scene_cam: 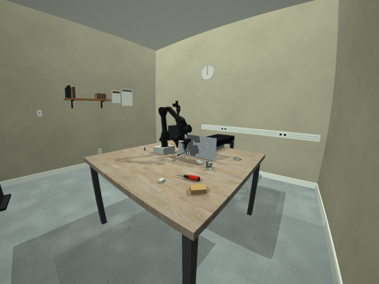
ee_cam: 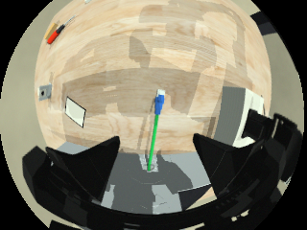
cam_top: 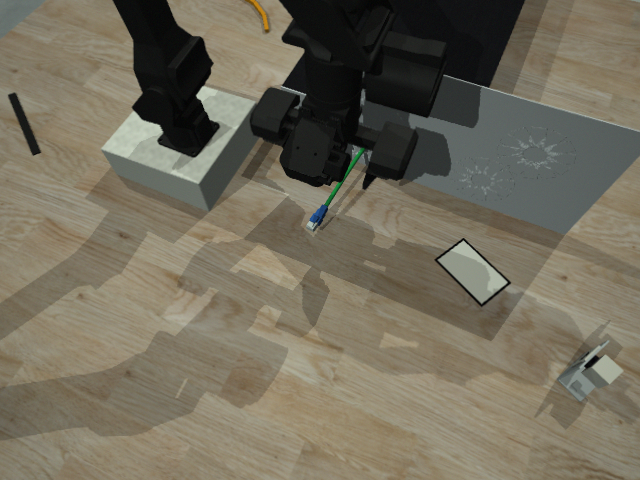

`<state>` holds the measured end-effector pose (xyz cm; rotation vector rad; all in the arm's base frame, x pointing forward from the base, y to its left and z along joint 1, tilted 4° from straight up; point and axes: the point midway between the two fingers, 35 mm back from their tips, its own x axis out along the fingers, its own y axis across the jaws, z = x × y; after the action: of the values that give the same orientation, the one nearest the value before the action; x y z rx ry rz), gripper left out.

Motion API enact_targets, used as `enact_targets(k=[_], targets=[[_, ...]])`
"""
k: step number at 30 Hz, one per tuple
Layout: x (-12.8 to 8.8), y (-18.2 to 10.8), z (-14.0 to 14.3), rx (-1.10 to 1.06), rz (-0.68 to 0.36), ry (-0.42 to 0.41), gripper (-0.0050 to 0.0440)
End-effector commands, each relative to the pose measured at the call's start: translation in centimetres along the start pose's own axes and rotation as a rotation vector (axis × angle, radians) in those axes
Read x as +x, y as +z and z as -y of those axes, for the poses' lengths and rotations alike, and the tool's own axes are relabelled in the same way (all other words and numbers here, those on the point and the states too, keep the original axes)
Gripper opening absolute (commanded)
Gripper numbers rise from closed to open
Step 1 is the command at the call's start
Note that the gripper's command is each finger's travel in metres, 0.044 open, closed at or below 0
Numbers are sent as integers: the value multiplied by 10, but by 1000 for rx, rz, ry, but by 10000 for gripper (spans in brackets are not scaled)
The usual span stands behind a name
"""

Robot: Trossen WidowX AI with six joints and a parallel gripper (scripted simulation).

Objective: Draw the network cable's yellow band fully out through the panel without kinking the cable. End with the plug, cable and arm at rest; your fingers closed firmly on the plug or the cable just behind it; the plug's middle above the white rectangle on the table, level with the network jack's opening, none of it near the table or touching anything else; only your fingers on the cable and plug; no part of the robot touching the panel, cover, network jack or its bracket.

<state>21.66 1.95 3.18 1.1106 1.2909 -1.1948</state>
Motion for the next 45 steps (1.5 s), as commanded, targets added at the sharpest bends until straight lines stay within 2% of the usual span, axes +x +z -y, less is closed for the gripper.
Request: enact_targets(k=[1, 10, 40, 45], targets=[[27, -1, 1, 3, 2, -9, 440], [29, -1, 0, 3, 2, -9, 440], [74, -1, 1, 3, 2, -9, 440], [77, -1, 2, 3, 2, -9, 440]])
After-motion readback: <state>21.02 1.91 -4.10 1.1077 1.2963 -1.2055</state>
